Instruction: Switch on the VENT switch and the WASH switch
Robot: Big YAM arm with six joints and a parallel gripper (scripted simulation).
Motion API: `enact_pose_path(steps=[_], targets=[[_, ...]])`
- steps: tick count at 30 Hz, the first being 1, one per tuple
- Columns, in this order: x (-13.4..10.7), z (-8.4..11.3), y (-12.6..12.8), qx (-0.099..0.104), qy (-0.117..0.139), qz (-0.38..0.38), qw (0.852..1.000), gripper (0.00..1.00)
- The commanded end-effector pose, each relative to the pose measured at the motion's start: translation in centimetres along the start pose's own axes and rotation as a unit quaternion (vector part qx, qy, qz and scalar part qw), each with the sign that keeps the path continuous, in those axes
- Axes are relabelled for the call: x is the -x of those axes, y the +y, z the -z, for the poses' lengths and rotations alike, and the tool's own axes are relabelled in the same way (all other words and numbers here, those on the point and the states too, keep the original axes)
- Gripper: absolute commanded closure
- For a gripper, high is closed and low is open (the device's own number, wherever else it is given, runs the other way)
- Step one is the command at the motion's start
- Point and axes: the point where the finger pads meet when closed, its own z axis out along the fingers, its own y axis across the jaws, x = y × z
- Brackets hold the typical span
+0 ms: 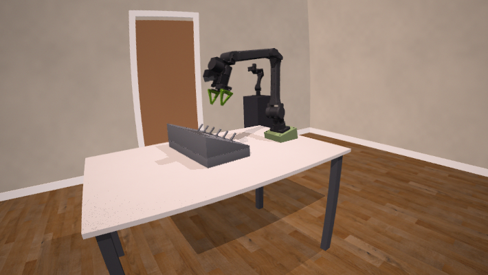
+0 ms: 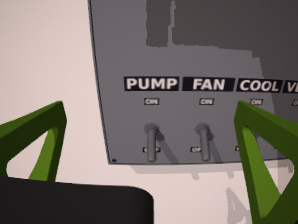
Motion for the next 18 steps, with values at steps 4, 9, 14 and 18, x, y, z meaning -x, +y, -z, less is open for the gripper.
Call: enact_pose_path(steps=[4,9,14,18], targets=[[0.2,-2.7,-0.5,-0.002,-0.002,0.002,1.0,0.0],[0.2,-4.8,-0.4,-0.002,-0.001,0.002,1.0,0.0],[0.1,-5.9,0.1,0.001,-0.002,0.007,1.0,0.0],[0.1,-6.8,-0.3,-0.001,-0.001,0.004,1.0,0.0]])
